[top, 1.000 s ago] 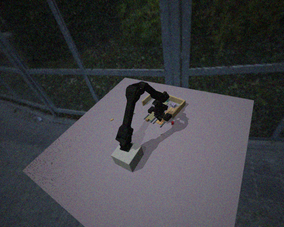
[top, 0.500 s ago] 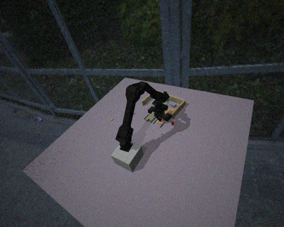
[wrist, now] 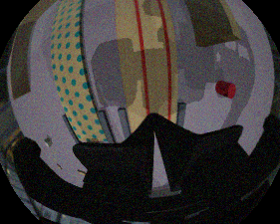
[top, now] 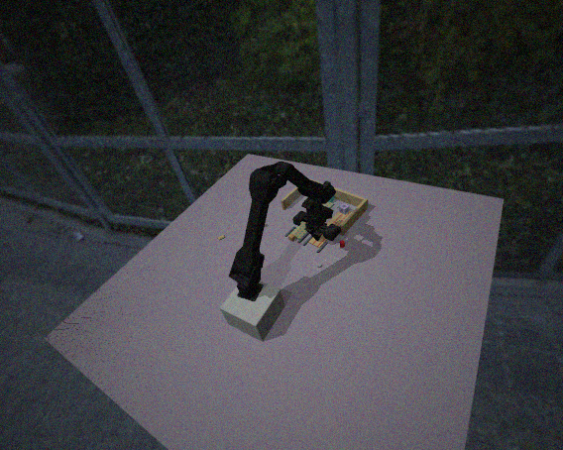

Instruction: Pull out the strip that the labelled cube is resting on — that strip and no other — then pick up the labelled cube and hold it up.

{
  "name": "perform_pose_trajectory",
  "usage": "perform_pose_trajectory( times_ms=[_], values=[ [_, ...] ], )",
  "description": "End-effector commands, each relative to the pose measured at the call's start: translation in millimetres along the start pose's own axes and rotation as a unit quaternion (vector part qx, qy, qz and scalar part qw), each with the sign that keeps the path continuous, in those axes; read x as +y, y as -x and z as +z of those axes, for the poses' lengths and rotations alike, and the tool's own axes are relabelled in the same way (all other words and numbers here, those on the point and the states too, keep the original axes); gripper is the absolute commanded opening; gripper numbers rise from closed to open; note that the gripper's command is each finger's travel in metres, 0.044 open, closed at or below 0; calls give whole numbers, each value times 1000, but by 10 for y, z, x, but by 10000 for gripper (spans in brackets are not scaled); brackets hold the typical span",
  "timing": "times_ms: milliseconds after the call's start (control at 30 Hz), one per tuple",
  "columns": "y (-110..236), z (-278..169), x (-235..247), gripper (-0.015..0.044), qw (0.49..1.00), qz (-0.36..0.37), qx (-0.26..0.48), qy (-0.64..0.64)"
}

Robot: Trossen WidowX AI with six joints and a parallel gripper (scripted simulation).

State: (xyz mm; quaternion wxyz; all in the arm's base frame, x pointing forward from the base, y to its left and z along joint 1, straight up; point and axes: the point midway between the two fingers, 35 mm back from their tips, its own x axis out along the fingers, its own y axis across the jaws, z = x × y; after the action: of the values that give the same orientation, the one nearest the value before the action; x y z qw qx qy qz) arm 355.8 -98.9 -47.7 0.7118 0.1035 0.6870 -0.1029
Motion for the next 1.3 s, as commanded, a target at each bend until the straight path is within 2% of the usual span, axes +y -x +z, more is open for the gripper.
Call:
perform_pose_trajectory(
  times_ms=[0, 633, 1267],
  values=[
    [-20, 2, -3, 0, 1000, -1, 0, -3],
    [-37, -3, -3, 0, 1000, -1, 0, -3],
    [-47, -288, 0, 0, 1000, -1, 1, -3]
  ],
)
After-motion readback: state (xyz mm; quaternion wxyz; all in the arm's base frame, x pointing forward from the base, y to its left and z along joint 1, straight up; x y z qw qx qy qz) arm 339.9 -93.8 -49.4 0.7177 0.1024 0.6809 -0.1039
